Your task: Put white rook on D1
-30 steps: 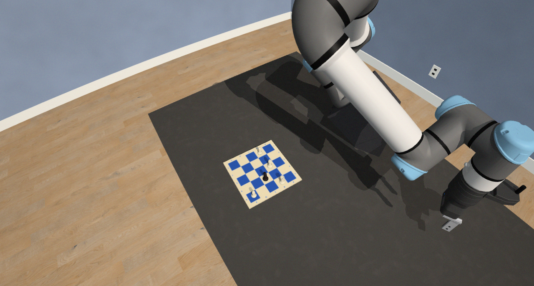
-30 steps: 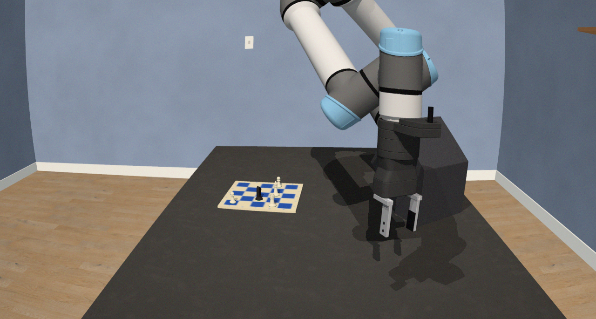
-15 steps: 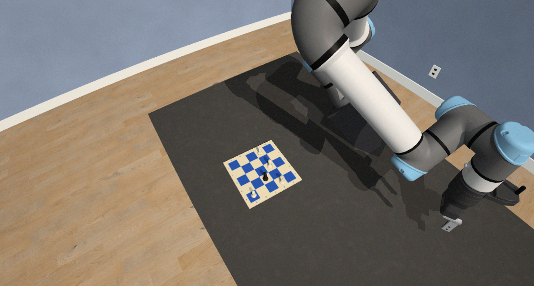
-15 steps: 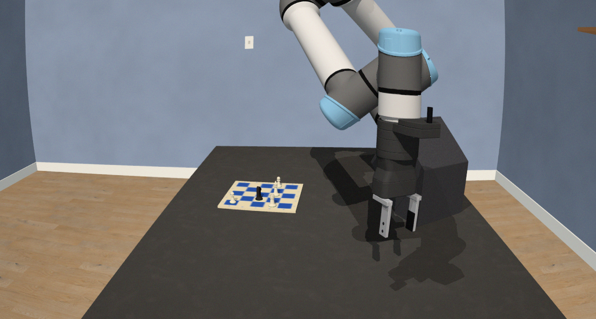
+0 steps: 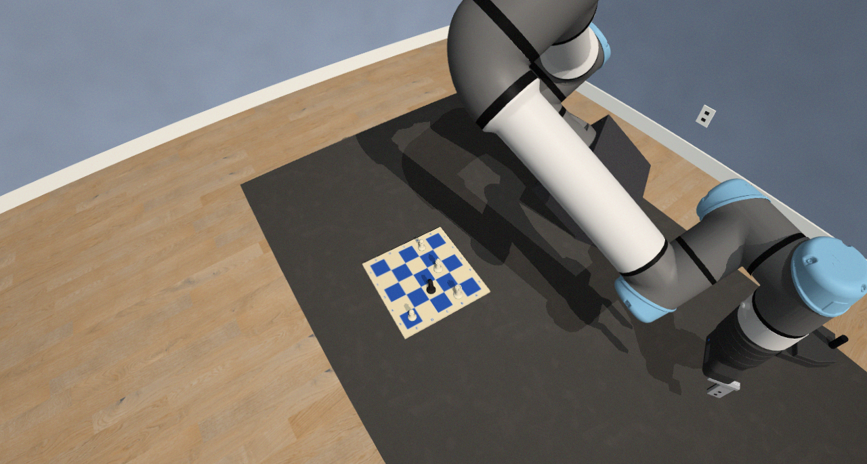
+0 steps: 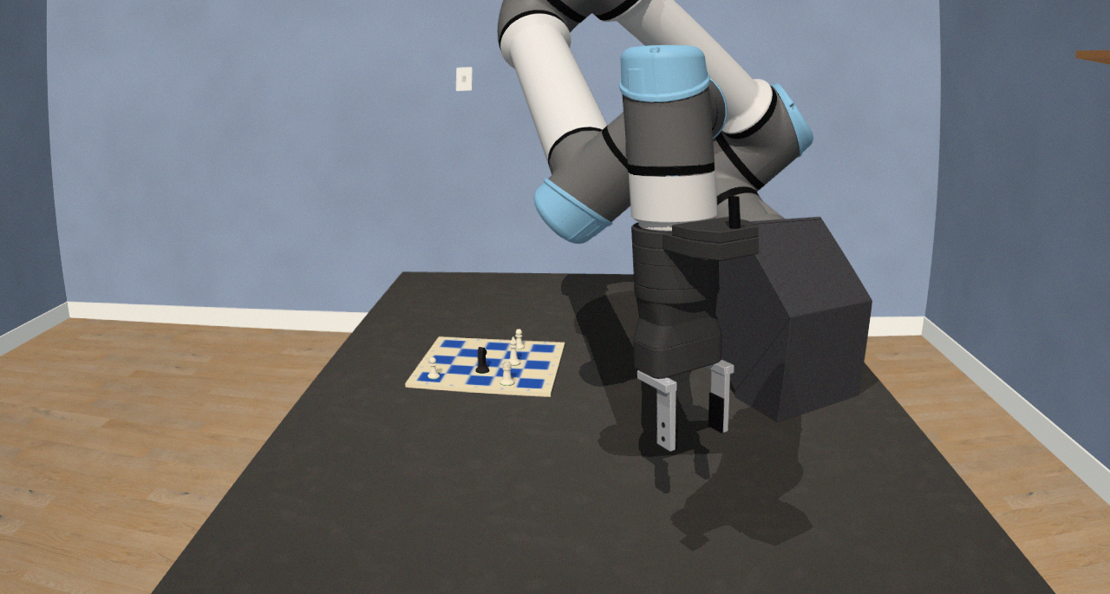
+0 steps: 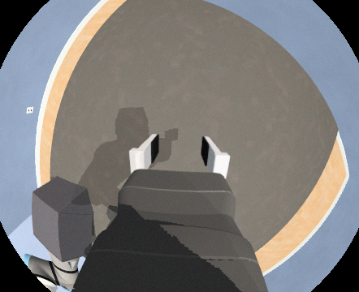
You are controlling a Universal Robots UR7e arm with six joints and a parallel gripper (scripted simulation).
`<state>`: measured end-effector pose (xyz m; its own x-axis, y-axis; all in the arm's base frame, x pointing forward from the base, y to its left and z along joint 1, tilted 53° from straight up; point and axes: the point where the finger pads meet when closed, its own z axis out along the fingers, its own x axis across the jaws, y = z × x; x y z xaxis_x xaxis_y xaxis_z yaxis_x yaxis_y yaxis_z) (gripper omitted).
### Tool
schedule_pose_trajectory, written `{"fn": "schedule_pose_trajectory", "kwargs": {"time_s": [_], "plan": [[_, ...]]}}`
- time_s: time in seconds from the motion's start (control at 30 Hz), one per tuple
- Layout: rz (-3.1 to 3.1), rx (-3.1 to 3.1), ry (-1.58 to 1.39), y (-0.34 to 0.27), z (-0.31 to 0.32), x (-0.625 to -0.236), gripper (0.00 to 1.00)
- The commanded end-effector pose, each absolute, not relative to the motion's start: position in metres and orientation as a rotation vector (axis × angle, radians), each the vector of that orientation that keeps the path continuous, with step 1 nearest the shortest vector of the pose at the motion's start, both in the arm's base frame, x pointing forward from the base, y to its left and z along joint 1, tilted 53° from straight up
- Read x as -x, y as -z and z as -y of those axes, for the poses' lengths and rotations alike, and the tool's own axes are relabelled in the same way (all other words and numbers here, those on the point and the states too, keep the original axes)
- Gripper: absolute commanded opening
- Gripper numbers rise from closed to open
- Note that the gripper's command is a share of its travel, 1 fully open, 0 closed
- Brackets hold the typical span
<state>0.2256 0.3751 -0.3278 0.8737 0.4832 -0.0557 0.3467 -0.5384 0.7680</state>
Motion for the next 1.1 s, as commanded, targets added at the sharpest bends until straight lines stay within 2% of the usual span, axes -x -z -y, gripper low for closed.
{"fn": "schedule_pose_trajectory", "kwargs": {"time_s": [0.0, 0.17, 0.27, 0.43, 0.53, 0.7, 0.83, 0.93, 1.07], "plan": [[-0.646, -2.175, -0.047, 0.308, -0.386, -0.276, 1.00], [-0.705, -2.162, 0.133, 0.279, -0.387, -0.334, 1.00], [-0.705, -2.162, 0.133, 0.279, -0.387, -0.334, 1.00], [-0.778, -2.160, 0.338, 0.236, -0.375, -0.402, 1.00], [-0.794, -2.161, 0.381, 0.225, -0.370, -0.417, 1.00], [-0.863, -2.172, 0.554, 0.179, -0.343, -0.473, 1.00], [-0.881, -2.176, 0.596, 0.166, -0.335, -0.486, 1.00], [-0.938, -2.192, 0.721, 0.125, -0.305, -0.524, 1.00], [-0.978, -2.206, 0.800, 0.097, -0.282, -0.547, 1.00]]}}
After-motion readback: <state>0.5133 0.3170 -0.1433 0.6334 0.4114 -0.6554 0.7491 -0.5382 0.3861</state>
